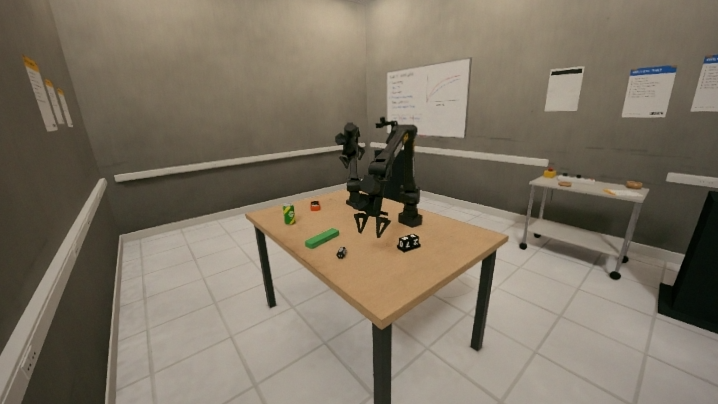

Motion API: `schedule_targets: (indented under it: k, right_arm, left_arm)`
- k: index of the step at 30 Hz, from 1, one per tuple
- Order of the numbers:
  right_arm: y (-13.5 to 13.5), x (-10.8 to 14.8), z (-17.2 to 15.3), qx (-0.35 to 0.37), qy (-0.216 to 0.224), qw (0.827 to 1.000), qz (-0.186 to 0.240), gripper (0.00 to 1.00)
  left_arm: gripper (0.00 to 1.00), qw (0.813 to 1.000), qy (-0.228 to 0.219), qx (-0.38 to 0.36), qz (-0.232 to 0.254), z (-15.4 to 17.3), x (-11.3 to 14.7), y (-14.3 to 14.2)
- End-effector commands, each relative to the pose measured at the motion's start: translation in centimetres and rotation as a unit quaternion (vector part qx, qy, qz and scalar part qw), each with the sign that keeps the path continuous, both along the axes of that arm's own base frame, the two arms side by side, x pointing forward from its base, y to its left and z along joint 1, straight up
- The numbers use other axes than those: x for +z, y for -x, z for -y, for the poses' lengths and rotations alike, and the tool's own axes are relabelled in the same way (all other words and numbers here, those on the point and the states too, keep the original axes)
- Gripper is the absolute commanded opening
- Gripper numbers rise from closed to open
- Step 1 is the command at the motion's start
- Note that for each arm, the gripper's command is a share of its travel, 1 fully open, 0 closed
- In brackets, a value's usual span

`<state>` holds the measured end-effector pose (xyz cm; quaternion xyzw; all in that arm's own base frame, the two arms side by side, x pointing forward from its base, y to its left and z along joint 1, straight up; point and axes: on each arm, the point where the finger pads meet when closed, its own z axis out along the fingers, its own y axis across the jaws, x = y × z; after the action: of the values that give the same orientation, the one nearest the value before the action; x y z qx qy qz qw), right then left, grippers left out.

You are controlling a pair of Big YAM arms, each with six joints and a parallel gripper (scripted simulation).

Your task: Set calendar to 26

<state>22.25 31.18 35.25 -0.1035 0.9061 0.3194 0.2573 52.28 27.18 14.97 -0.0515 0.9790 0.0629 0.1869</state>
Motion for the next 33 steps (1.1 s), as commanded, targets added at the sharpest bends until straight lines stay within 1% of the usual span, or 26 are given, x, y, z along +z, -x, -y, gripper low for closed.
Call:
schedule_targets:
  k: [1, 18, 20, 21, 24, 26, 29, 32, 33]
  right_arm:
    - [0.0, 0.5, 0.0, 0.000, -0.004, 1.000, 0.003, 1.00]
    - [0.0, 0.5, 0.0, 0.000, -0.004, 1.000, 0.003, 1.00]
    - [0.7, -0.5, 0.0, 0.022, 0.004, 1.000, 0.018, 1.00]
    - [0.9, -0.4, -0.1, 0.033, 0.006, 0.999, 0.028, 1.00]
    - [2.4, -0.1, -0.1, 0.082, 0.010, 0.993, 0.079, 1.00]
    - [4.1, 0.1, -0.1, 0.122, 0.006, 0.985, 0.122, 1.00]
    - [6.0, 0.4, 0.1, 0.166, 0.001, 0.971, 0.172, 1.00]
    - [7.9, 0.6, 0.3, 0.210, -0.005, 0.951, 0.225, 1.00]
    - [7.9, 0.6, 0.3, 0.210, -0.005, 0.951, 0.225, 1.00]
  left_arm:
    - [1.00, 1.000, -0.003, 0.000, 0.006, -0.1, 0.6, -0.2]
    - [1.00, 1.000, -0.003, 0.000, 0.006, -0.1, 0.6, -0.2]
    - [1.00, 1.000, -0.002, 0.010, 0.012, 0.4, 0.7, 0.4]
    - [1.00, 1.000, -0.002, 0.014, 0.014, 0.5, 0.7, 0.5]
    - [1.00, 0.999, -0.006, 0.030, 0.025, 1.2, 0.5, 0.9]
    - [1.00, 0.998, -0.012, 0.049, 0.037, 1.6, 0.3, 1.8]
    - [1.00, 0.995, -0.021, 0.079, 0.056, 2.2, 0.0, 3.1]
    - [1.00, 0.989, -0.032, 0.122, 0.083, 3.1, -0.4, 4.9]
    - [1.00, 0.989, -0.032, 0.122, 0.083, 3.1, -0.4, 4.9]
